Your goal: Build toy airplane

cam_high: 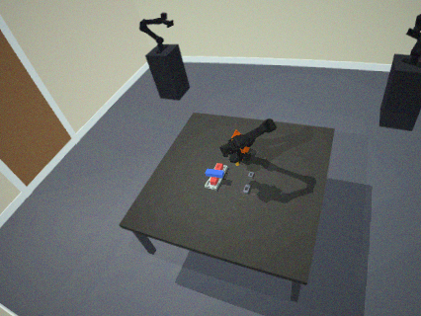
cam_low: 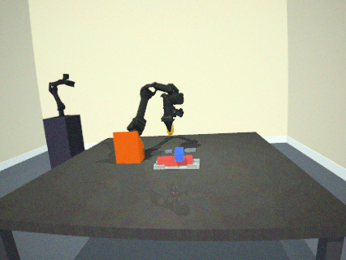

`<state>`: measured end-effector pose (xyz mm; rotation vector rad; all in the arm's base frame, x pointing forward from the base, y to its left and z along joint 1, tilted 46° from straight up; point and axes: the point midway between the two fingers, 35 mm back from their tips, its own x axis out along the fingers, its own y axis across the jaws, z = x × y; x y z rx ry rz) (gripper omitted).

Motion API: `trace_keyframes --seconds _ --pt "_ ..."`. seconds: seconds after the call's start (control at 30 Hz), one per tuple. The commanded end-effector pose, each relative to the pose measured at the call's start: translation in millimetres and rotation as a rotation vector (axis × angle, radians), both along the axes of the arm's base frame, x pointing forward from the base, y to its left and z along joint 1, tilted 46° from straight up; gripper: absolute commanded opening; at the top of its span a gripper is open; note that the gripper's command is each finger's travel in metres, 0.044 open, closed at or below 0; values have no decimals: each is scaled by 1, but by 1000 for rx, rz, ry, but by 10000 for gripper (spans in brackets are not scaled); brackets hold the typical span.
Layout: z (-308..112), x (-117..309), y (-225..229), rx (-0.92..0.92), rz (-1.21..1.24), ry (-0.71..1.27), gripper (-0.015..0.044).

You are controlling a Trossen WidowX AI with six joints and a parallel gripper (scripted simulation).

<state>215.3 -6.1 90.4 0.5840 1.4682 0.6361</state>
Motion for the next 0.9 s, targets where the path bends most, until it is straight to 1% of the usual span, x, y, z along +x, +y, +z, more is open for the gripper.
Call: trace_keyframes --seconds 0.0,0.87 --pt "-11 4 -9 -6 6 -5 0" --pt "-79 6 -55 -14 35 -29 0"
